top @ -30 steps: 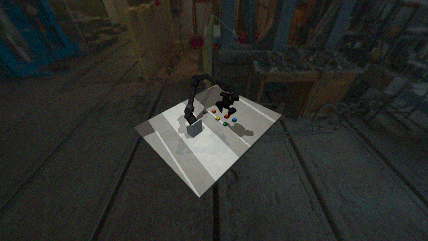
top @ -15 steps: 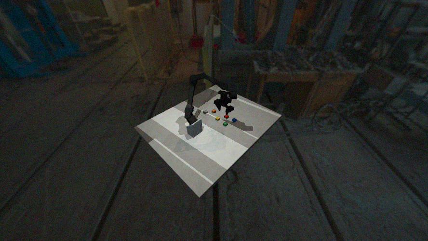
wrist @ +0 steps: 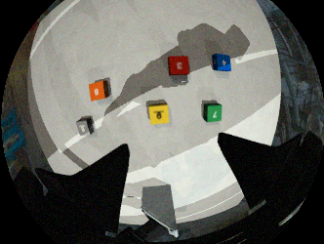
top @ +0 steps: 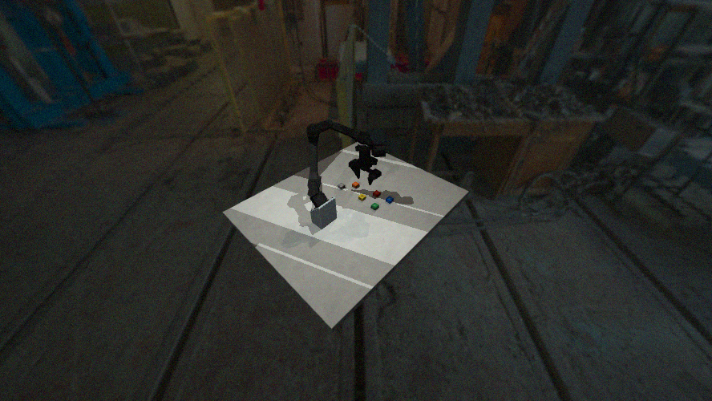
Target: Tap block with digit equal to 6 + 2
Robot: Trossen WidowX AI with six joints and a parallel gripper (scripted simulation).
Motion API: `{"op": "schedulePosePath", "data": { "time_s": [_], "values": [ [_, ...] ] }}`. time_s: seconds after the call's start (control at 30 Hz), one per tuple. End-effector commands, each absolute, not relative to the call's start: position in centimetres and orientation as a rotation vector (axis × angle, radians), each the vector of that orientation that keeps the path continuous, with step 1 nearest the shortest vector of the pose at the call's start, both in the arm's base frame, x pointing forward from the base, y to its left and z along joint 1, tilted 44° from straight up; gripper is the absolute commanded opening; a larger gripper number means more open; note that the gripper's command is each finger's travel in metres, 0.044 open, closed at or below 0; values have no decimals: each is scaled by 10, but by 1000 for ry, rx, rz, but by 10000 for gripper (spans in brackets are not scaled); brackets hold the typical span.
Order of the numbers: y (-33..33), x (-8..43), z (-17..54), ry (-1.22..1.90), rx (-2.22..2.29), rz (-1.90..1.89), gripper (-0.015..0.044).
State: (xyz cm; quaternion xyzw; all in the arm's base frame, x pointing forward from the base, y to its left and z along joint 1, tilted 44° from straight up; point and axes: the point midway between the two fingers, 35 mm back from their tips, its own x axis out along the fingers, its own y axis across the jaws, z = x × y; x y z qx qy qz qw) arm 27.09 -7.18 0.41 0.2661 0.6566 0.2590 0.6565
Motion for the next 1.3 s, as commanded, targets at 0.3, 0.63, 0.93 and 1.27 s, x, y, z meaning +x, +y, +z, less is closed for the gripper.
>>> {"op": "schedulePosePath", "data": {
  "time_s": [0.3, 0.63, 0.93, 1.27],
  "values": [
    [-71, 270, 5, 1488, 609, 586, 400],
    [13, 323, 86, 1485, 613, 590, 400],
    [13, 323, 86, 1485, 613, 590, 400],
    [13, 323, 86, 1485, 613, 590, 400]
  ]
}}
